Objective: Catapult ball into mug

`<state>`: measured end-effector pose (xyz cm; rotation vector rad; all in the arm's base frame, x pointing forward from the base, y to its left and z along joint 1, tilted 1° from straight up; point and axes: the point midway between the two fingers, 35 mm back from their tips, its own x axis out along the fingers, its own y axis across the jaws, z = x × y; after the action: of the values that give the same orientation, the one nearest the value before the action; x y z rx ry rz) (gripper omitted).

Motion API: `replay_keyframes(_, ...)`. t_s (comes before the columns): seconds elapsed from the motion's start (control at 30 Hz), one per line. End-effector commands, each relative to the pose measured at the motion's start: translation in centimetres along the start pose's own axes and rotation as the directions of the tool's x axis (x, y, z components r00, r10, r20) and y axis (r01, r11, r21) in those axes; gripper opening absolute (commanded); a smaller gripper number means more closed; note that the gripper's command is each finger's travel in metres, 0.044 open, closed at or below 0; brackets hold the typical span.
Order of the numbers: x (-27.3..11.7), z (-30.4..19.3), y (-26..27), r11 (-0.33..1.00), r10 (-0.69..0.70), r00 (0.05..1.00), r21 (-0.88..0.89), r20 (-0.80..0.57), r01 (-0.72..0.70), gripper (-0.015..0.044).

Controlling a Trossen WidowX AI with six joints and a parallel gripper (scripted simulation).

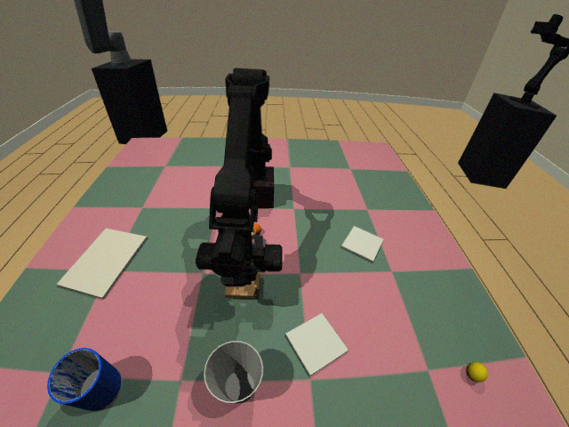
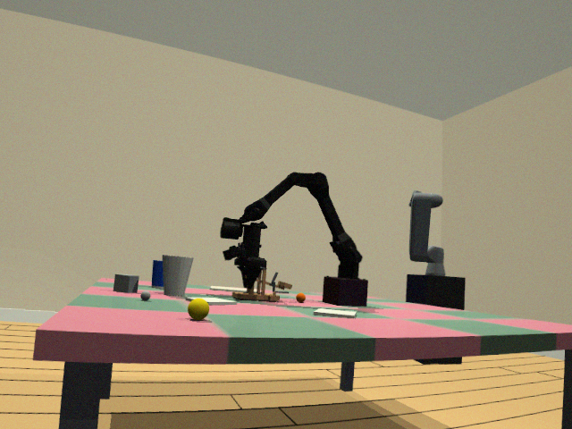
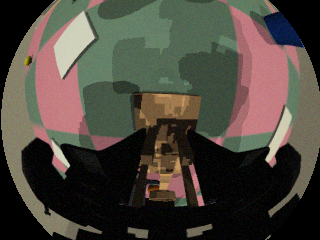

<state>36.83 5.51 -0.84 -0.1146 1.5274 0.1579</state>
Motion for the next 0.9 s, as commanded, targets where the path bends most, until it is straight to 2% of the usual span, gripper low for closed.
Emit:
replay_keyframes(0.0,-3.7,0.2,0.0,1.000,0.000,1.000,0.000,0.008,0.000,0.0006)
replay_keyframes(0.07,-4.8,0.1,0.0,1.000,0.000,1.000,0.000,0.008,0.000,0.0000)
replay_keyframes(0.23,-4.8,0.2,-0.7,1.000,-0.001,1.000,0.021,0.007,0.001,0.0000)
replay_keyframes(0.63,-4.6,0.4,-14.1,0.924,-0.014,1.000,0.382,-0.001,0.013,0.0000)
replay_keyframes(0.87,-4.4,0.3,-14.6,0.922,-0.014,1.000,0.388,-0.001,0.013,0.0000)
